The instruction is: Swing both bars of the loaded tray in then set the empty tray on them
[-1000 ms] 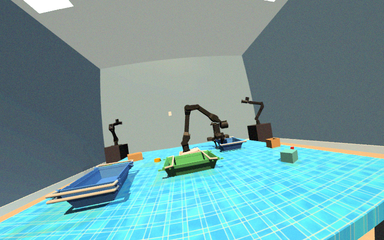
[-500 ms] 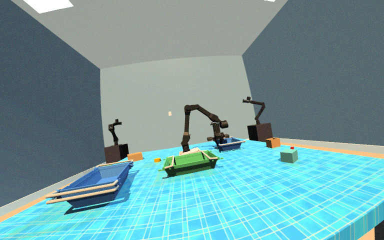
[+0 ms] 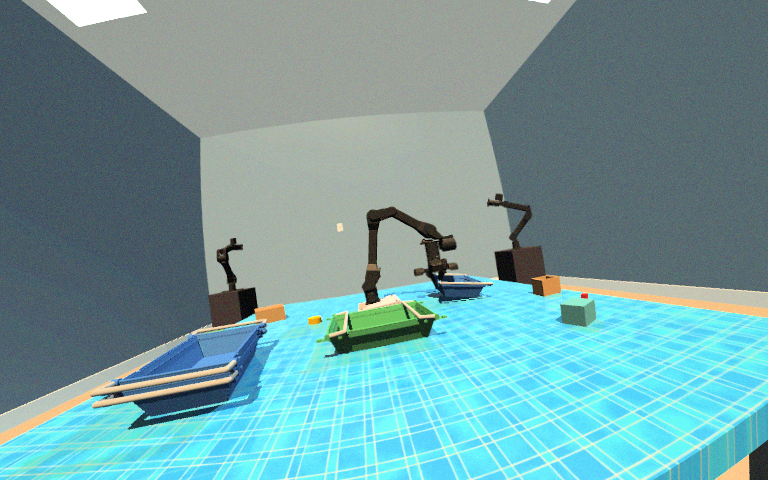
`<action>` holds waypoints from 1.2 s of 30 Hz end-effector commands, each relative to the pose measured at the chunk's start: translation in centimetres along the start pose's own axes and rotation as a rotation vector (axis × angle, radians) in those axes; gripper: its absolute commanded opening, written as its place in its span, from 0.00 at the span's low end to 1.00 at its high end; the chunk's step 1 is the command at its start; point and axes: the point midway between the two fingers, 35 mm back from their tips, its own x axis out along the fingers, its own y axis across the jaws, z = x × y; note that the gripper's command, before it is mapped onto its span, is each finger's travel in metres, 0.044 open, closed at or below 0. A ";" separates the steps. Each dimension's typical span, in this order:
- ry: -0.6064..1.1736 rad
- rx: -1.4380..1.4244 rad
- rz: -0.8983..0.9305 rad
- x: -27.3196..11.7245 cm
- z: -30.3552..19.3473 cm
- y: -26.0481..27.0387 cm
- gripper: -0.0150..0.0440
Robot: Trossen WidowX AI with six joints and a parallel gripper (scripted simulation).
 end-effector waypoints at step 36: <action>0.000 -0.002 -0.003 -10.6 -0.1 2.6 0.25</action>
